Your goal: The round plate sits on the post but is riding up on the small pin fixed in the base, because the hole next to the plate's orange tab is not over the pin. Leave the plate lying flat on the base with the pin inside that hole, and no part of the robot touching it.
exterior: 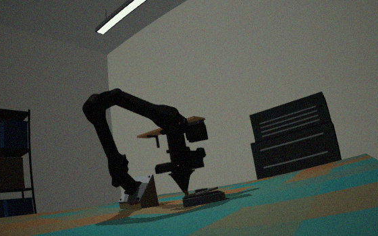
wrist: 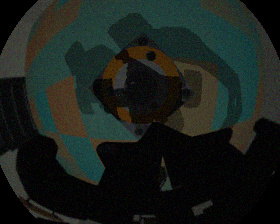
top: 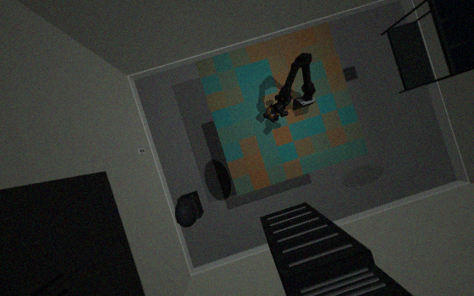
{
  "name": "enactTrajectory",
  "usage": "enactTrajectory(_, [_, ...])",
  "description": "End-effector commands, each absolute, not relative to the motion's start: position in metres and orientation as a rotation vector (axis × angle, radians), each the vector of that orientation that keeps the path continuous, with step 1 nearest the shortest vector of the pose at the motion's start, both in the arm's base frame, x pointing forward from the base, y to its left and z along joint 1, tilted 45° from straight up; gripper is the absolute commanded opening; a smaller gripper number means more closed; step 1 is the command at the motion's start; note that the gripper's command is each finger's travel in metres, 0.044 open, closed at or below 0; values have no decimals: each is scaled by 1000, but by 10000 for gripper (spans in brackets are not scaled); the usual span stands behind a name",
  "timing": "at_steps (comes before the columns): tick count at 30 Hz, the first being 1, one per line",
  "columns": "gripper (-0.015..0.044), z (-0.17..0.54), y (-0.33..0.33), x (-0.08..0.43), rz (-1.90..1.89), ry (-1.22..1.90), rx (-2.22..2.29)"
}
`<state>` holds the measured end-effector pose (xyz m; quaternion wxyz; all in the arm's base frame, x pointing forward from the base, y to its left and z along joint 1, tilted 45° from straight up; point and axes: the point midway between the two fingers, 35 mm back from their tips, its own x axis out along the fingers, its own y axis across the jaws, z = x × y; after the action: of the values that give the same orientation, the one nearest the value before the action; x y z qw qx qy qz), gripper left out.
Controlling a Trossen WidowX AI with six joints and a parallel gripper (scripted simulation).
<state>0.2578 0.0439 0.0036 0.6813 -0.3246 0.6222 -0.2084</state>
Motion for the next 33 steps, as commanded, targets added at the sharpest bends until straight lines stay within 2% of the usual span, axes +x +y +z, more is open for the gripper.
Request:
enactTrajectory(1, [0, 9, 40, 262, -473, 1392, -733])
enactTrajectory(33, [0, 29, 29, 295, -473, 1391, -733])
